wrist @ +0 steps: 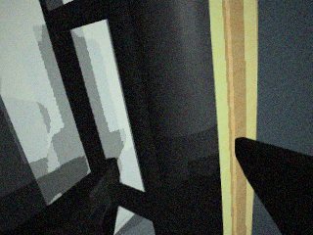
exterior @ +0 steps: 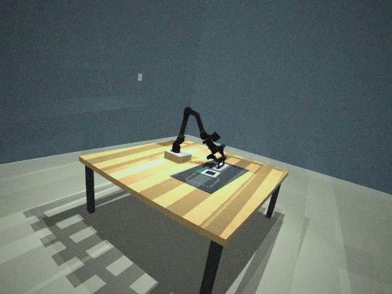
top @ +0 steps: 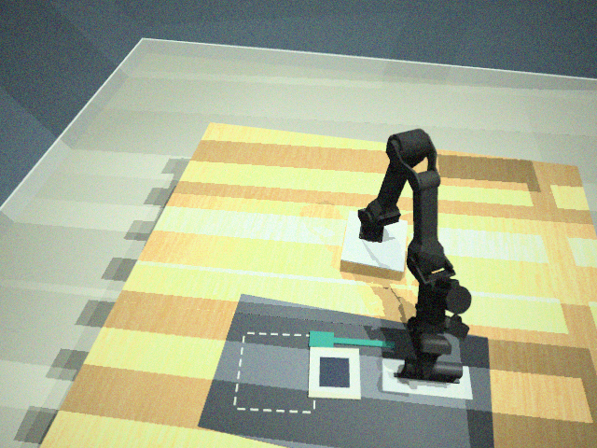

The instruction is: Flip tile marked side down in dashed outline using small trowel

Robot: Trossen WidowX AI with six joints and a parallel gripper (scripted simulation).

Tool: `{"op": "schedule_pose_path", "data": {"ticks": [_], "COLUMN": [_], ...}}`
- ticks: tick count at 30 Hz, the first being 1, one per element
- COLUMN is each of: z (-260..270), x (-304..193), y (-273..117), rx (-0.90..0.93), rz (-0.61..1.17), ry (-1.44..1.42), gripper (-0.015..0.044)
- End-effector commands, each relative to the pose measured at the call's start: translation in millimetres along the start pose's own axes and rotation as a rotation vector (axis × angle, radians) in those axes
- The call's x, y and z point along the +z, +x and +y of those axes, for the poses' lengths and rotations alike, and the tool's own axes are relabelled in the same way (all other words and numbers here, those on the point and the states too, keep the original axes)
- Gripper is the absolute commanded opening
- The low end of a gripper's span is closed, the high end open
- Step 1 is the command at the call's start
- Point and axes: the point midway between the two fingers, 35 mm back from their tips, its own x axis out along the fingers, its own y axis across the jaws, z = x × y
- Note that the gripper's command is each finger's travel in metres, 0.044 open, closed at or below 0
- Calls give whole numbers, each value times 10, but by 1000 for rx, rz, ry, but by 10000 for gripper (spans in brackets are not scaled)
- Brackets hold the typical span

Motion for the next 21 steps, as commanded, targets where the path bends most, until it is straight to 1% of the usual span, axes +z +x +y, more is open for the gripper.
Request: {"op": "schedule_pose_path", "data": {"ticks": [1, 14, 19, 21], "z": [-16, 1, 1, 1], "x": [10, -8, -8, -8], "y": [64, 247, 247, 247], "rx": [-1, 2, 2, 2], "rz": [-6, -14, -14, -14], "ry": [-6, -21, -21, -21], "gripper": [300, 300, 169, 155]}}
